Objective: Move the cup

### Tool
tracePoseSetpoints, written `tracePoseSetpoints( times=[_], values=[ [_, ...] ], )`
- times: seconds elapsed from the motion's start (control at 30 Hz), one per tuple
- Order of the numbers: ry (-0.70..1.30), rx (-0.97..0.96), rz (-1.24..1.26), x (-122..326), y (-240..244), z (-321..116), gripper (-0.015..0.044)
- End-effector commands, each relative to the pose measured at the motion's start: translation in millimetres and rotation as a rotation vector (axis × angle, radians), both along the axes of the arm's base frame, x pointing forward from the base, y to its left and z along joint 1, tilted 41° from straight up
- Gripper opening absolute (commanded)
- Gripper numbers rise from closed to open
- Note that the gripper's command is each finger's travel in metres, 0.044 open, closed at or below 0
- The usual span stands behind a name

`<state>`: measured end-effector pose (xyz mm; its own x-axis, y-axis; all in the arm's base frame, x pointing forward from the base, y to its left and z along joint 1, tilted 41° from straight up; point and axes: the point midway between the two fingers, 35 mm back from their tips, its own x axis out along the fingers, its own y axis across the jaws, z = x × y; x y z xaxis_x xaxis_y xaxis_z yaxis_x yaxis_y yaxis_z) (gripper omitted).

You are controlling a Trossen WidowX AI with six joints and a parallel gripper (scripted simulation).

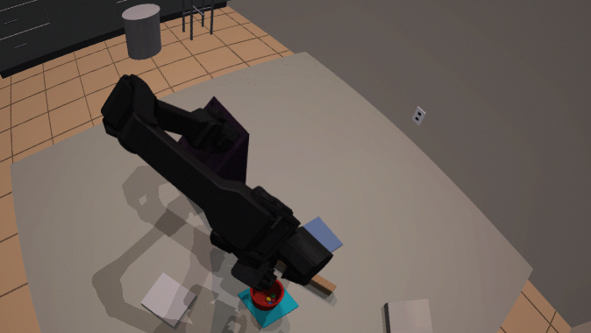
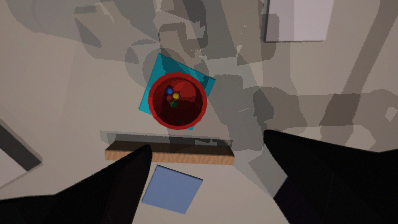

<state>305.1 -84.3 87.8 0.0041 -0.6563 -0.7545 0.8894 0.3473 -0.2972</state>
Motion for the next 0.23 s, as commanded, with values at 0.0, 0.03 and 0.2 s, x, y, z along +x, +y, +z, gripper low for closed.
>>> tracePoseSetpoints(
  times=[0.0,0.03,0.2],
  values=[
    [-0.013,-0.003,-0.002,-0.2,4.0,4.6,0.0440],
    [-0.013,-0.003,-0.002,-0.5,4.2,4.4,0.0440],
    [-0.001,0.000,-0.001,-0.5,1.4,0.9,0.0440]
  ],
)
